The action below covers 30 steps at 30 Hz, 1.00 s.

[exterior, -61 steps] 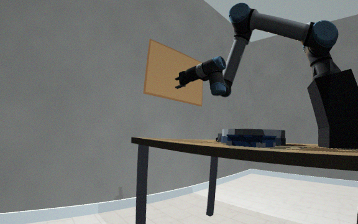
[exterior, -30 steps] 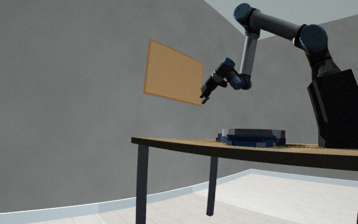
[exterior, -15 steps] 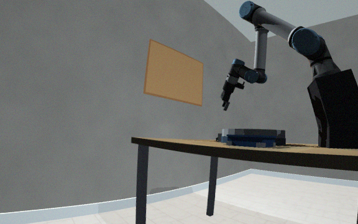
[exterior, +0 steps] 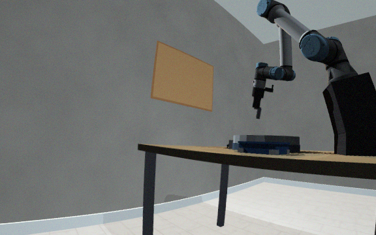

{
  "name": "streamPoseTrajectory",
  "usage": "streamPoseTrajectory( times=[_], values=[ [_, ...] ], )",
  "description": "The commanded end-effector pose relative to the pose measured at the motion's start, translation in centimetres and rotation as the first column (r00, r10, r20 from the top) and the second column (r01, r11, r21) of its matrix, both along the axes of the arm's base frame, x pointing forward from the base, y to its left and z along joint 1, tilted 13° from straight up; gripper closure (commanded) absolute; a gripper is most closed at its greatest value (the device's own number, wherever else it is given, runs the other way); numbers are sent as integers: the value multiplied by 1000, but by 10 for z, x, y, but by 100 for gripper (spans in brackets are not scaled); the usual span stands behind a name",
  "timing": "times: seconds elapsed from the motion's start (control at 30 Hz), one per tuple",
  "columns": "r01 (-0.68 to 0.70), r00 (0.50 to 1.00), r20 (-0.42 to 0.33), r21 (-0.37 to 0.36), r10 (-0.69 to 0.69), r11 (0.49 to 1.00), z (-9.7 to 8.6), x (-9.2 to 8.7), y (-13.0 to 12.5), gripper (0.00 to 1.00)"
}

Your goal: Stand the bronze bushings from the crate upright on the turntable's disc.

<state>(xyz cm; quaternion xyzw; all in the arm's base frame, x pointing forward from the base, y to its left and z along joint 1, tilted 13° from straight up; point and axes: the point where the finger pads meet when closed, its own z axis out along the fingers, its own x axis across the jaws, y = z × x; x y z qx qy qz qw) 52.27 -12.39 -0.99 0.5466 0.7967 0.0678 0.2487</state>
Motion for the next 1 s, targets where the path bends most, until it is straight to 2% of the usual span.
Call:
streamPoseTrajectory(
  times=[0.0,0.03,0.1,0.2,0.37,0.47,0.6,0.97],
  values=[
    [107,992,-79,104,-99,989,-14,-50,-5,0],
    [129,989,-94,122,-118,984,-17,-59,-4,0],
    [129,989,-94,122,-118,984,-17,-59,-4,0],
    [227,967,-159,194,-197,954,-28,-97,2,0],
    [339,930,-237,267,-280,902,-38,-138,14,0],
    [386,911,-270,294,-312,874,-42,-154,21,0],
    [417,897,-293,311,-331,854,-44,-165,26,0],
    [424,894,-298,315,-336,849,-45,-167,27,0]
  ],
)
